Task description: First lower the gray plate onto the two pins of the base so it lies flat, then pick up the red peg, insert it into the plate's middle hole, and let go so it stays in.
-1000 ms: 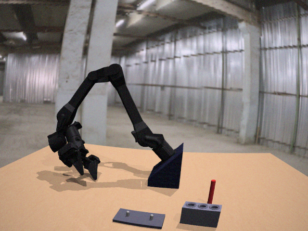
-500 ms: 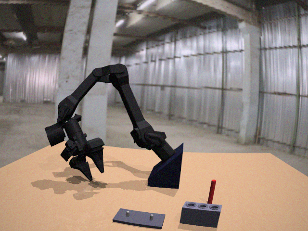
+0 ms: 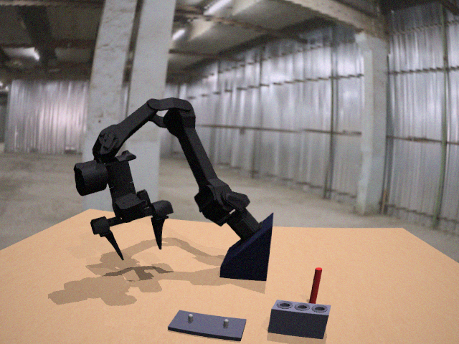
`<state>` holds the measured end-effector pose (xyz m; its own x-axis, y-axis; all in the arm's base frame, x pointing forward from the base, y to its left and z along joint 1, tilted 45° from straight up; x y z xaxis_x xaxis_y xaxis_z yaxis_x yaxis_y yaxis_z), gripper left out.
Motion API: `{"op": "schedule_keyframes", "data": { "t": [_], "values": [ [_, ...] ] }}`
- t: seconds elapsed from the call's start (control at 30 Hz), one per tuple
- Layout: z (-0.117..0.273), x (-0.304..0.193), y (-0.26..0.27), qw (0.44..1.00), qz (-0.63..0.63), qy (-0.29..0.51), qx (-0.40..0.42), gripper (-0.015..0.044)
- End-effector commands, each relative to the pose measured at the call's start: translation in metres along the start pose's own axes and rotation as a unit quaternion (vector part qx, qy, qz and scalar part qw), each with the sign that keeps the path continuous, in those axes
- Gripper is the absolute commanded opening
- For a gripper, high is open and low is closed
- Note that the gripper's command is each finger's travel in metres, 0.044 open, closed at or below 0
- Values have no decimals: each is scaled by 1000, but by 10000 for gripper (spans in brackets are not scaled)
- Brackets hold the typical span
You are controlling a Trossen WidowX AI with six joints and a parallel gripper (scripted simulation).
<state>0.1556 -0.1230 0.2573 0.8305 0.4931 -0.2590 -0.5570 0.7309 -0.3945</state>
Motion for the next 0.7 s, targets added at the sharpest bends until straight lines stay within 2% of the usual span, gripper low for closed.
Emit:
{"op": "schedule_keyframes", "data": {
  "t": [0.0,0.57,0.67],
  "values": [
    [26,19,22,916,372,124,-81,440],
    [26,19,22,916,372,124,-81,440],
    [25,38,17,917,375,111,-79,440]
  ]
}}
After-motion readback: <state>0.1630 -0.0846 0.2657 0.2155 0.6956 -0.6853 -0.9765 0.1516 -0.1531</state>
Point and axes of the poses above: the point midway between the two fingers, 35 mm back from their tips, its own z axis back along the fingers, its own y axis across the jaws, x = y × z, the point moved 10 cm from there along z, back along the fingers, and after that the axes turned 2 degrees about z, right-handed, at the moved point
